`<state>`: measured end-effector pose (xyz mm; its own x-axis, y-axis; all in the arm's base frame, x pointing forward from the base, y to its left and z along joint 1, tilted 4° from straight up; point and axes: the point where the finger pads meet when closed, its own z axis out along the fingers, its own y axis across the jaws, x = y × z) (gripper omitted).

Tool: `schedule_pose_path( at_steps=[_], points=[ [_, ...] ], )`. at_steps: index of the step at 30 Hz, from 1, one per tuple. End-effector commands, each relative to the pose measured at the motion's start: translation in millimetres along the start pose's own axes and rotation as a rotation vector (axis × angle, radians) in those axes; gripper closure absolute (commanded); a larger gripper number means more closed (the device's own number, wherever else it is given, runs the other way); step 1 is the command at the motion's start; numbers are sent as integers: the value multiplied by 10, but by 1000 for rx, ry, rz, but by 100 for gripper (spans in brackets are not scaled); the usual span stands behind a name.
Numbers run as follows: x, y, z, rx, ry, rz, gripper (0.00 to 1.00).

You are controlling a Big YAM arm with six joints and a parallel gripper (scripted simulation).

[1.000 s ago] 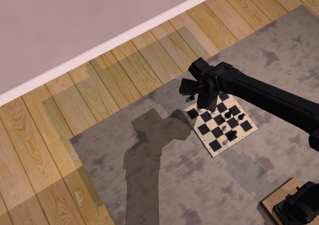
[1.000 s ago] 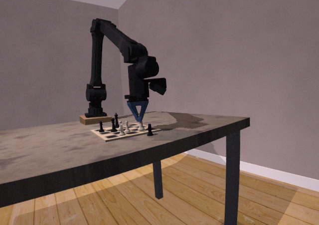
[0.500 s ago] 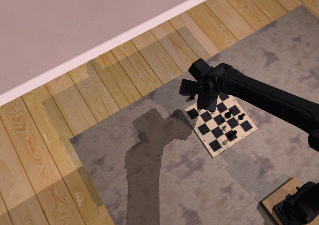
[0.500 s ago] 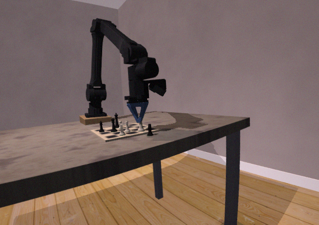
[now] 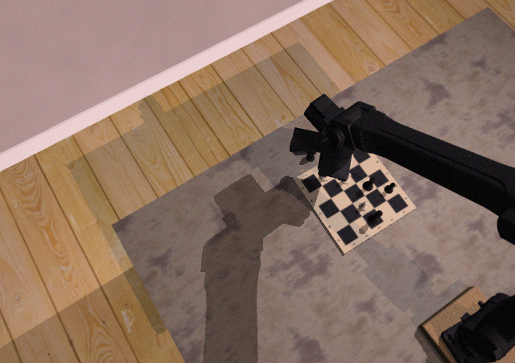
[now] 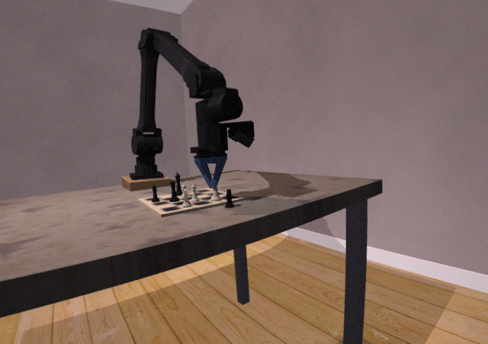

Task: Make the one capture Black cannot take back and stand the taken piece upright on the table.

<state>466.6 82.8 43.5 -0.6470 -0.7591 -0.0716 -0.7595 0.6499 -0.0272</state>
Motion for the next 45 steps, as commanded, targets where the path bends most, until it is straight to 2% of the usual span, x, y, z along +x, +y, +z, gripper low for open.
schedule_pose_path(
  at_steps=[1, 24, 25, 27, 28, 30, 31, 33, 34, 36, 37, 45],
  points=[
    [-30, 5, 10, 9, -15, 10, 100],
    [-30, 5, 10, 9, -15, 10, 100],
    [-30, 5, 11, 9, -15, 10, 91],
    [-30, 5, 11, 9, -15, 10, 91],
    [-30, 5, 11, 9, -15, 10, 83],
    [-30, 5, 10, 9, -15, 10, 83],
    [-30, 5, 10, 9, -15, 10, 75],
    [-30, 5, 11, 9, -15, 9, 75],
    [-30, 5, 10, 9, -15, 9, 67],
    [-30, 5, 10, 9, -15, 9, 67],
    [-30, 5, 10, 9, -15, 9, 59],
    [-30, 5, 10, 9, -15, 9, 59]
  ],
)
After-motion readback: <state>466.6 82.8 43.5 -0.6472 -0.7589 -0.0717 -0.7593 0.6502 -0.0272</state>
